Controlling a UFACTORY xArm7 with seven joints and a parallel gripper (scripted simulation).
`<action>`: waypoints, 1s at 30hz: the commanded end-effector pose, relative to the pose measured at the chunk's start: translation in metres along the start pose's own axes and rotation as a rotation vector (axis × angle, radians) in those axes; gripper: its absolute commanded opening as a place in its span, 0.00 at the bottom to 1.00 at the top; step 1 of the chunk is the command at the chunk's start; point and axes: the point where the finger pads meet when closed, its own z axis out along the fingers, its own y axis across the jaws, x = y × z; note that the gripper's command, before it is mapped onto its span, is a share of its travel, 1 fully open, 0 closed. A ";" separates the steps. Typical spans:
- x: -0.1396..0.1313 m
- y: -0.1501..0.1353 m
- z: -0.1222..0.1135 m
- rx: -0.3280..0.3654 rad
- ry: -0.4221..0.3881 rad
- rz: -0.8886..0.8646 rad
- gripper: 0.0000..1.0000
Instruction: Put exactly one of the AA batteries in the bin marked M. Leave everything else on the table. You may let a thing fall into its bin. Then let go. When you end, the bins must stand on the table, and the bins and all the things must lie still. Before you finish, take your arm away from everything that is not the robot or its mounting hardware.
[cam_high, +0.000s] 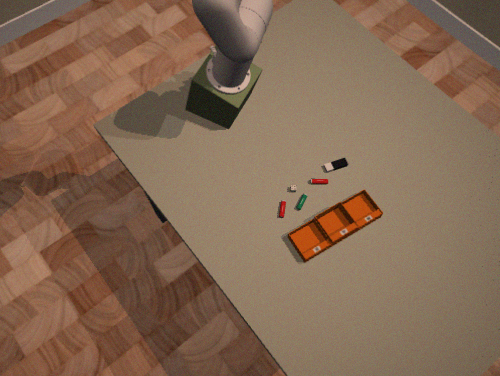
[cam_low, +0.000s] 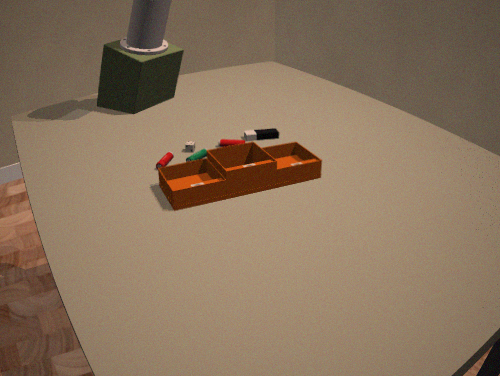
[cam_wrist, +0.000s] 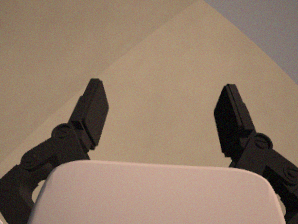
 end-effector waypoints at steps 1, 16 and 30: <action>0.000 0.003 0.001 -0.004 -0.001 0.002 1.00; 0.000 0.003 0.001 -0.004 -0.001 0.002 1.00; -0.032 -0.070 -0.068 -0.004 0.000 0.002 0.07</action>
